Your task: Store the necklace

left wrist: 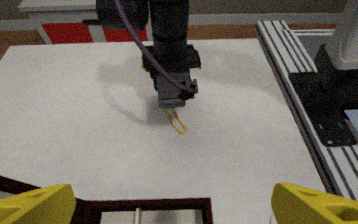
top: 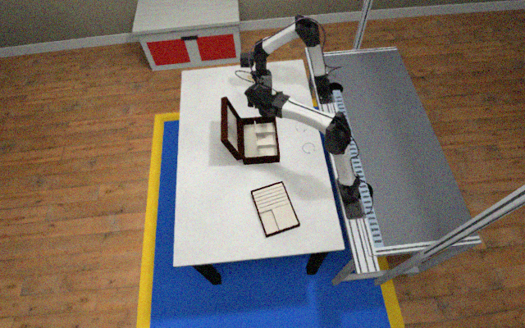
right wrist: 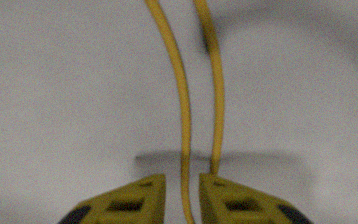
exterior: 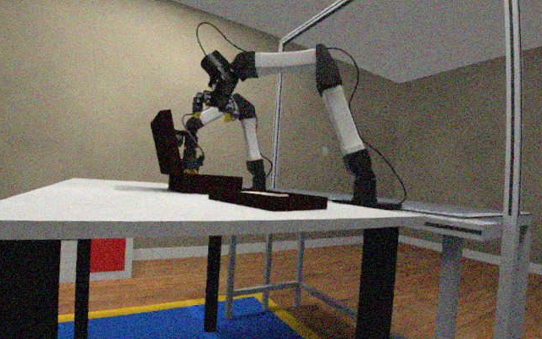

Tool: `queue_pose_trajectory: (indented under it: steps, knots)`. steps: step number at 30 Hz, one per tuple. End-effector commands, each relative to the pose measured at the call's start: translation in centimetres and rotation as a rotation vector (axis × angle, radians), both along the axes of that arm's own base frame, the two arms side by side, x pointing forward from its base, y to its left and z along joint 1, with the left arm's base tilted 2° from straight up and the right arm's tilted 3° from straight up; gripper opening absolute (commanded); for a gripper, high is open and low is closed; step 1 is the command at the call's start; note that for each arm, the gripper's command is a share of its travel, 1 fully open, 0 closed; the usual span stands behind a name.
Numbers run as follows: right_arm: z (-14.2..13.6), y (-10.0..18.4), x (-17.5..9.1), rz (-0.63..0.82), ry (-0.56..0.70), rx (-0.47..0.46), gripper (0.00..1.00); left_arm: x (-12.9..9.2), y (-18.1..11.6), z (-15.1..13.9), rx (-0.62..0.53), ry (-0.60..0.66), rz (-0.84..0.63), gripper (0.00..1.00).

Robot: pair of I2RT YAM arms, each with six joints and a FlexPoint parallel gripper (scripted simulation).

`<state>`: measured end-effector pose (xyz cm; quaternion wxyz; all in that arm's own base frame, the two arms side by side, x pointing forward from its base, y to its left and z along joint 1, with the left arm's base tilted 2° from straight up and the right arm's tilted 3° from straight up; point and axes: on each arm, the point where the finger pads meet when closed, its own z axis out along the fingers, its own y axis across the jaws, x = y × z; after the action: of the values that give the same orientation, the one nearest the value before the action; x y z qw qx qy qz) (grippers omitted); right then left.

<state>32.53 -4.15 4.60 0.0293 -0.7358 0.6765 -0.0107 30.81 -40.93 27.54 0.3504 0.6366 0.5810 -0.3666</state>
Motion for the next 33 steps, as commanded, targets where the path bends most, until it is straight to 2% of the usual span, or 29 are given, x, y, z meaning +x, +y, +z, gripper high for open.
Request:
queue_pose_trajectory:
  steps: [1, 12, 18, 23, 24, 29, 33]
  knots:
    - [-1.1, -0.3, -0.3, 0.013, 0.021, -0.009, 0.19, 0.4, 0.2, 1.5, -0.011, -0.041, 0.006, 1.00]
    - [-2.7, -0.6, -0.1, 0.016, 0.019, -0.010, 0.19, 0.3, 0.3, 1.4, -0.003, -0.039, 0.005, 1.00]
    - [-2.0, -1.0, 0.7, 0.016, 0.006, -0.012, 0.19, 0.3, 0.3, 1.4, -0.003, -0.038, 0.006, 1.00]
    - [-2.1, -0.8, 0.3, 0.014, 0.008, -0.012, 0.19, 0.3, 0.3, 1.4, -0.004, -0.039, 0.006, 1.00]
    - [-2.0, -0.7, 0.3, 0.013, -0.001, -0.013, 0.14, 0.3, 0.3, 1.4, -0.004, -0.039, 0.006, 1.00]
    - [-2.0, -0.6, 0.1, 0.008, 0.001, -0.012, 0.00, 0.3, 0.3, 1.4, -0.004, -0.039, 0.006, 1.00]
    - [-2.0, -0.5, 0.1, 0.007, 0.000, -0.012, 0.00, 0.3, 0.3, 1.4, -0.004, -0.039, 0.006, 1.00]
